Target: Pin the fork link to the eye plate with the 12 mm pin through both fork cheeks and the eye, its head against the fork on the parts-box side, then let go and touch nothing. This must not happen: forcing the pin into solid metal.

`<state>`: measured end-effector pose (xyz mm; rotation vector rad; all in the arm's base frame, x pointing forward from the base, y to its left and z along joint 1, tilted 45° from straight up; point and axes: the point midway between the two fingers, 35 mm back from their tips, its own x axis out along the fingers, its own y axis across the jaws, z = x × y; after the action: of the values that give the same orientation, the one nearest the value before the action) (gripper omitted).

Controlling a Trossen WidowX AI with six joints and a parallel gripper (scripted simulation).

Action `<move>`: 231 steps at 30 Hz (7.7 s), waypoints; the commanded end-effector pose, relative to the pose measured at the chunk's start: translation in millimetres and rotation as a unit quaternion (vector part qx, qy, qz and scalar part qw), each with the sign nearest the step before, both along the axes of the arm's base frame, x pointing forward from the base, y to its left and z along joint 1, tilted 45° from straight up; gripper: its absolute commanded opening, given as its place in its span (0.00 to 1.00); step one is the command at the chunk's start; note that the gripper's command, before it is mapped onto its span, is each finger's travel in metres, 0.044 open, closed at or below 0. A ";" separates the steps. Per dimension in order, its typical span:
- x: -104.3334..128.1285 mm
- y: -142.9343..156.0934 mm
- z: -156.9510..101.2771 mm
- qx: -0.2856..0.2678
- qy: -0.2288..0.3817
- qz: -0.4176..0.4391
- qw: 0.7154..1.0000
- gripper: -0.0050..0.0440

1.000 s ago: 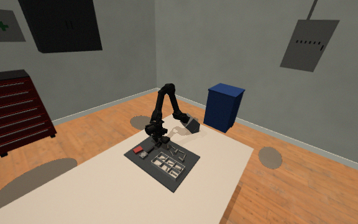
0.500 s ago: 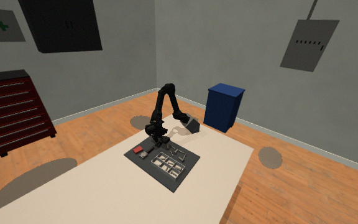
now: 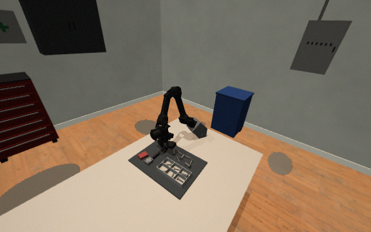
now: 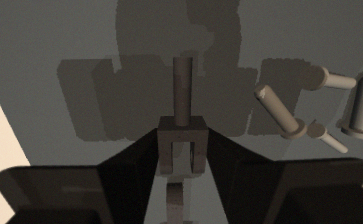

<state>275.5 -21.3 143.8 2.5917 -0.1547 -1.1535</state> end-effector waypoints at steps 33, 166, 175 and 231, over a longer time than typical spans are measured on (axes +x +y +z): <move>-2.7 -13.1 0.3 -0.005 0.001 -0.015 1.000 0.36; 8.6 -7.4 10.4 -0.005 0.001 -0.015 1.000 0.36; 4.2 -6.6 6.9 -0.005 0.001 -0.015 1.000 0.36; 8.5 -7.0 13.8 -0.005 0.001 -0.015 1.000 0.36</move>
<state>283.3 -28.7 155.7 2.5872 -0.2040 -1.1661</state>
